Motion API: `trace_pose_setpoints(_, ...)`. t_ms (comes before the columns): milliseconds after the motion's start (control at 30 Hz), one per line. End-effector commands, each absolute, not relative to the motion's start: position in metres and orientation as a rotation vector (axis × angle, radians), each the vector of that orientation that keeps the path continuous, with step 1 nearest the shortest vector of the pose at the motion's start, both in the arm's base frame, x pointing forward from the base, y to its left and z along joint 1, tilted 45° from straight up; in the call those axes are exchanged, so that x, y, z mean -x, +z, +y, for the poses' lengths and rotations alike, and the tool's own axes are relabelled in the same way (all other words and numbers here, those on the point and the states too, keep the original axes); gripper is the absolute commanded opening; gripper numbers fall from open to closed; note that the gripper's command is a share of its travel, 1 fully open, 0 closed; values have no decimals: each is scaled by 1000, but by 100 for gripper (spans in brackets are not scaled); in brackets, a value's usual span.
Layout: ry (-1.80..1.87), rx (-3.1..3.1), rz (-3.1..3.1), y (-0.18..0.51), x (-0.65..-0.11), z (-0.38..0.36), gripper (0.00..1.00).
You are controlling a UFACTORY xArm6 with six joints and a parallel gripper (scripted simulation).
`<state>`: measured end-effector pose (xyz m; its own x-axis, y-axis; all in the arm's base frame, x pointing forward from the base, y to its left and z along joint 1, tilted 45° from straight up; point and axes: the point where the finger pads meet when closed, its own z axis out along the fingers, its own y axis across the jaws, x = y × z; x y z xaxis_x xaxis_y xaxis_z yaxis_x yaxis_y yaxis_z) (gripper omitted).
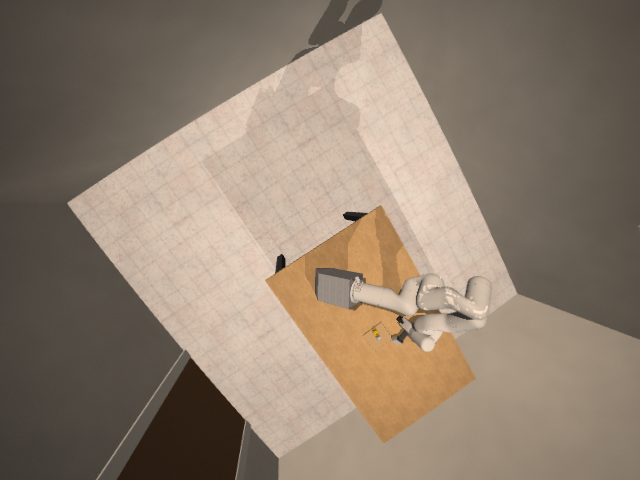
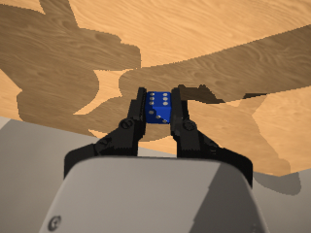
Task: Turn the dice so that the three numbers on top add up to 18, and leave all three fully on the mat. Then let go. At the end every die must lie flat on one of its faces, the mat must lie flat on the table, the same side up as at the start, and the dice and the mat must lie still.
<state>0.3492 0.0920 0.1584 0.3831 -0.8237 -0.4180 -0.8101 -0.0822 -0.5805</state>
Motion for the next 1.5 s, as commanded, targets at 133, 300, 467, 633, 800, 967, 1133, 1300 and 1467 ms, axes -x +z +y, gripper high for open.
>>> trace_pose_setpoints(133, -5, 1877, 1411, 178, -338, 79, 21)
trace_pose_setpoints(300, -5, 1877, 1411, 178, -338, 79, 21)
trace_pose_setpoints(467, -8, 1881, 1406, 178, -338, 79, 21)
trace_pose_setpoints(633, -45, 1932, 1335, 179, -338, 80, 21)
trace_pose_setpoints(800, -140, 2057, 1142, 179, -339, 81, 21)
trace_pose_setpoints(967, -203, 2130, 1010, 179, -339, 82, 21)
trace_pose_setpoints(1133, -270, 2201, 864, 179, -339, 83, 21)
trace_pose_setpoints(1300, -343, 2270, 698, 179, -340, 85, 21)
trace_pose_setpoints(1467, -404, 2320, 552, 179, -340, 86, 21)
